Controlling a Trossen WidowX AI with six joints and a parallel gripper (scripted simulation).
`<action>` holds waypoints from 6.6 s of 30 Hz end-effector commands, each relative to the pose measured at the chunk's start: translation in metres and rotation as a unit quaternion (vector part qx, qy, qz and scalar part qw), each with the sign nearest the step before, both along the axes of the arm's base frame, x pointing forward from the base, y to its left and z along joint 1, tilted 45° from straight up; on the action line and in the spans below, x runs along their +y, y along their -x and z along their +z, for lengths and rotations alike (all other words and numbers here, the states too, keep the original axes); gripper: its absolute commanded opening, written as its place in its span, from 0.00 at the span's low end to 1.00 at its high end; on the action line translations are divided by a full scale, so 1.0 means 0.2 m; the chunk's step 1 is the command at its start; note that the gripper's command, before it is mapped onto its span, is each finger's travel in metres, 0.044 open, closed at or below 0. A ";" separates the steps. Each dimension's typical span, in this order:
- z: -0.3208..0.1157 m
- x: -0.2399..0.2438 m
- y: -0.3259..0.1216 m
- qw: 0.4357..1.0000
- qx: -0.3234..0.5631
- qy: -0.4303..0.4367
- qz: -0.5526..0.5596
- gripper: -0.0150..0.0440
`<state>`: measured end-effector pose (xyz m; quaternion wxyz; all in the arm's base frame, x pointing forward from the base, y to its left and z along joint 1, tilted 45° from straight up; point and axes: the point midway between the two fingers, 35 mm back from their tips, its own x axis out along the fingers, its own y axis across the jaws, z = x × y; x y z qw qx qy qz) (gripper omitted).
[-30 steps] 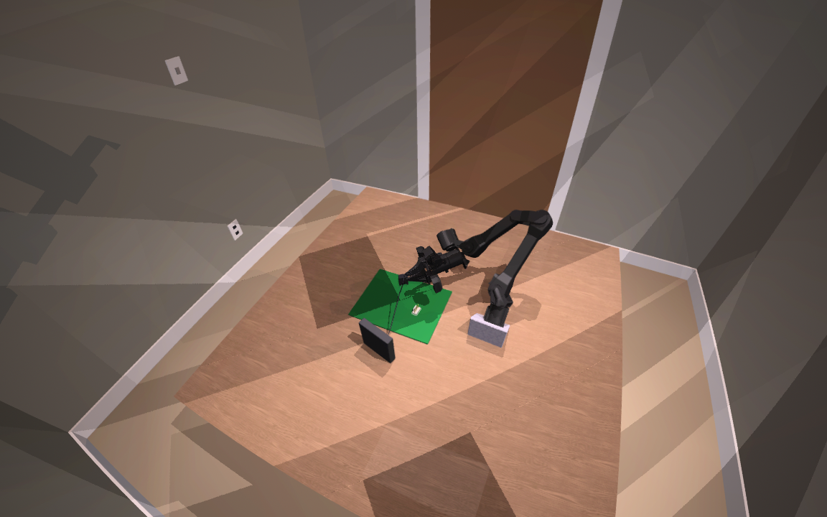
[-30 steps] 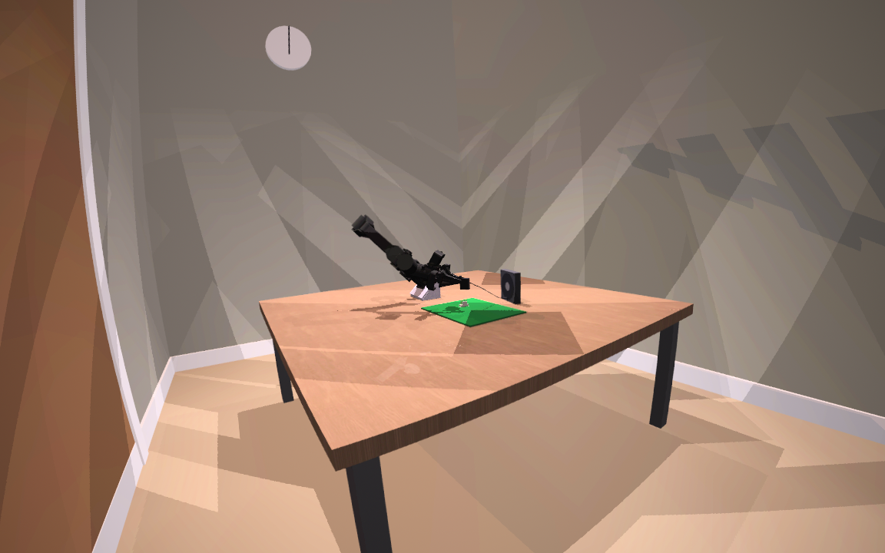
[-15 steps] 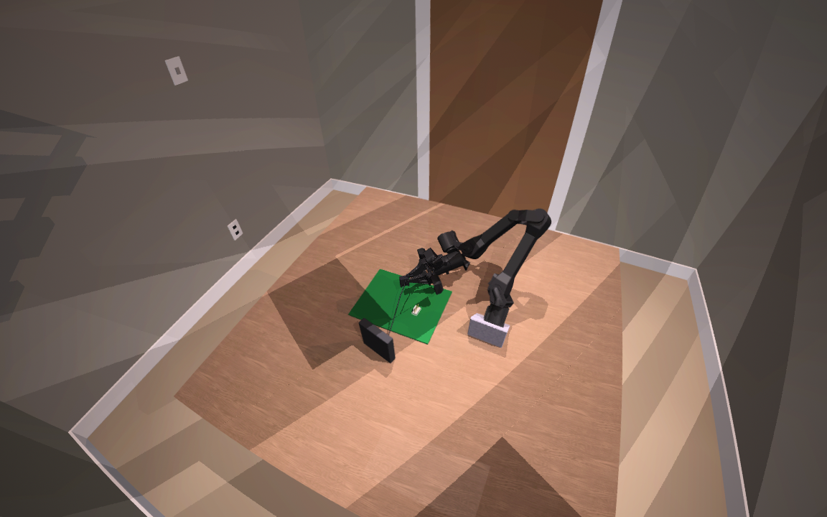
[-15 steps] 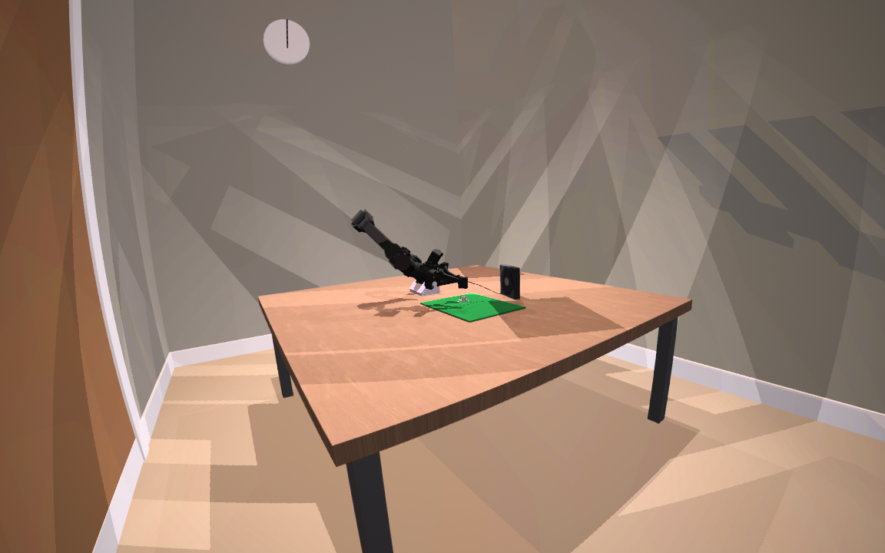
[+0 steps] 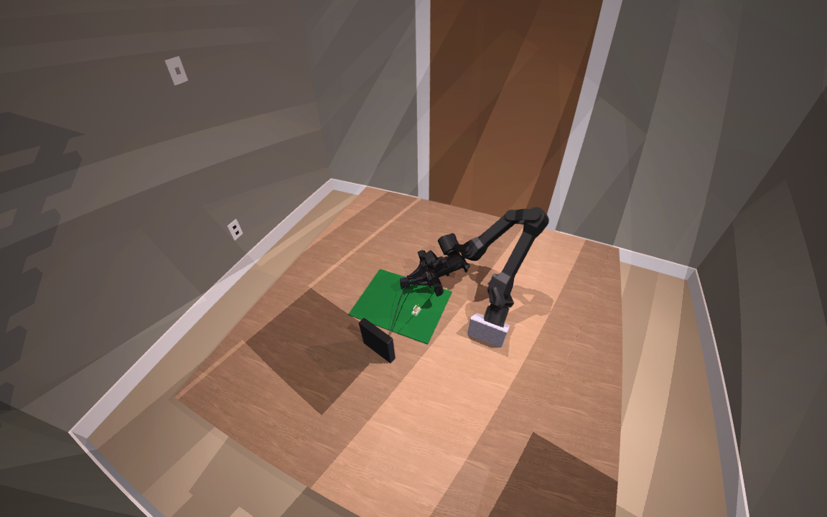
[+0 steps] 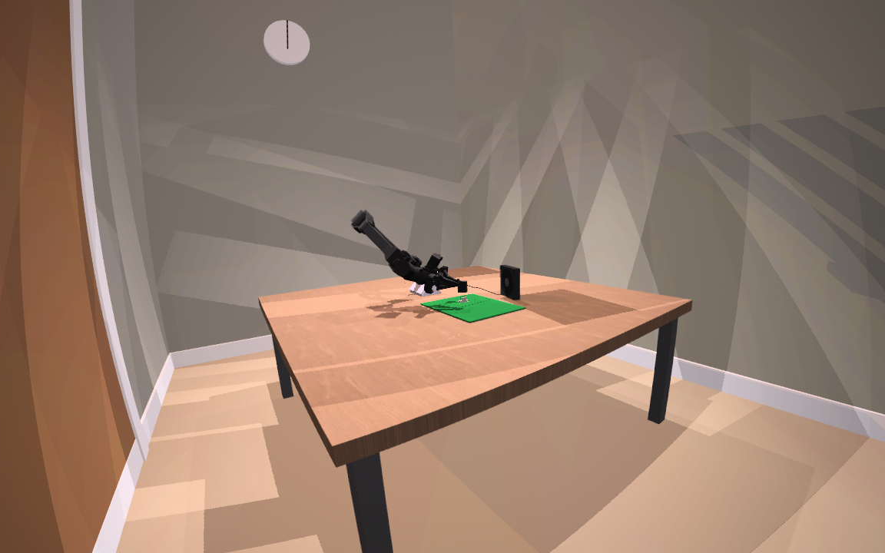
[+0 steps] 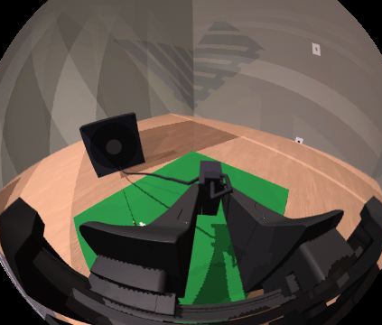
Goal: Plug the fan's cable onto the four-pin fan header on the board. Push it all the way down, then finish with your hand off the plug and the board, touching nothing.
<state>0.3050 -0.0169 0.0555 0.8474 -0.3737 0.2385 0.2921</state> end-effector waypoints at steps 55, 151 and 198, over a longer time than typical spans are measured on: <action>-0.18 -0.17 0.01 1.000 -0.001 0.000 0.004 0.25; -0.03 -0.21 0.10 1.000 0.004 0.002 0.001 0.49; 0.13 -0.11 0.32 0.967 0.236 -0.022 -0.092 1.00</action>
